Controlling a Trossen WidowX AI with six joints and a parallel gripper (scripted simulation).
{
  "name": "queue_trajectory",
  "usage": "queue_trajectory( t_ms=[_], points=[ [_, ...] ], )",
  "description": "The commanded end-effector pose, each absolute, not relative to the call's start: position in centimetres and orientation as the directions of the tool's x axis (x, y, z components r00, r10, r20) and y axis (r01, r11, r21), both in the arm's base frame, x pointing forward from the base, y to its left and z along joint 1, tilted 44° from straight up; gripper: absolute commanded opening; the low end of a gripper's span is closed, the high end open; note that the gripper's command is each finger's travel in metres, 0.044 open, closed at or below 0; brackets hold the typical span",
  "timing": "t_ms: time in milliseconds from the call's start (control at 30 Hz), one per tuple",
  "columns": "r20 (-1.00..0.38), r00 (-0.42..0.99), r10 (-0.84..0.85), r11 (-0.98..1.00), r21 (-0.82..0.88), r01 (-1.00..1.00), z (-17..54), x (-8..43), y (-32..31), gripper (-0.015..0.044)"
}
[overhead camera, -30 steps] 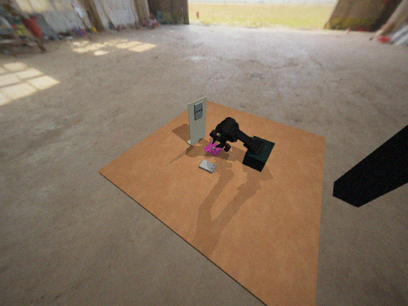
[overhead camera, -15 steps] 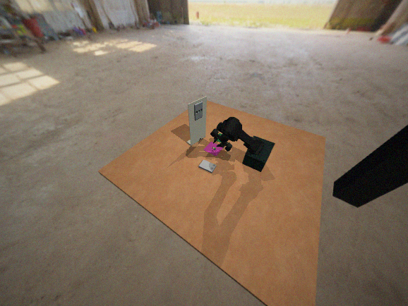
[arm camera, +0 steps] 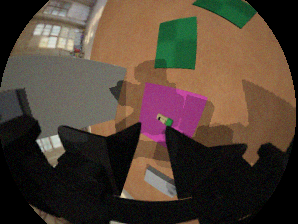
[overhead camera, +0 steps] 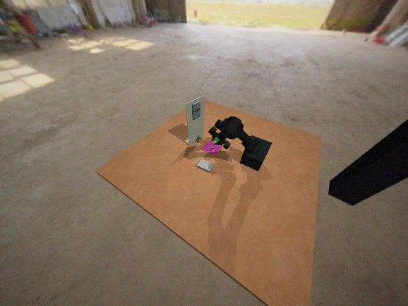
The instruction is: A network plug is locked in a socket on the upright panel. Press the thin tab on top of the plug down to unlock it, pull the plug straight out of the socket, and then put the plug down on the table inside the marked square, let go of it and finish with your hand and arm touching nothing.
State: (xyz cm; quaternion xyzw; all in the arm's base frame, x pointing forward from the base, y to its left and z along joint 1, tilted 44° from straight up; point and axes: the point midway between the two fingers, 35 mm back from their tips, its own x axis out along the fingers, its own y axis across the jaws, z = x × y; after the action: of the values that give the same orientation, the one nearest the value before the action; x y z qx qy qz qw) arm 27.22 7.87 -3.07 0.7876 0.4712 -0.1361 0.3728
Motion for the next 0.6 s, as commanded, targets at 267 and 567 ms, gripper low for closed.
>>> queue_trajectory(
  t_ms=[267, 567],
  points=[
    [-0.563, 0.519, 0.643, -0.271, 0.466, 0.842, -2.1, 27.6, 7.0, 0.0156],
    [-0.564, 0.518, 0.643, -0.27, 0.466, 0.842, -1.5, 27.7, 6.3, 0.0156]
  ],
)
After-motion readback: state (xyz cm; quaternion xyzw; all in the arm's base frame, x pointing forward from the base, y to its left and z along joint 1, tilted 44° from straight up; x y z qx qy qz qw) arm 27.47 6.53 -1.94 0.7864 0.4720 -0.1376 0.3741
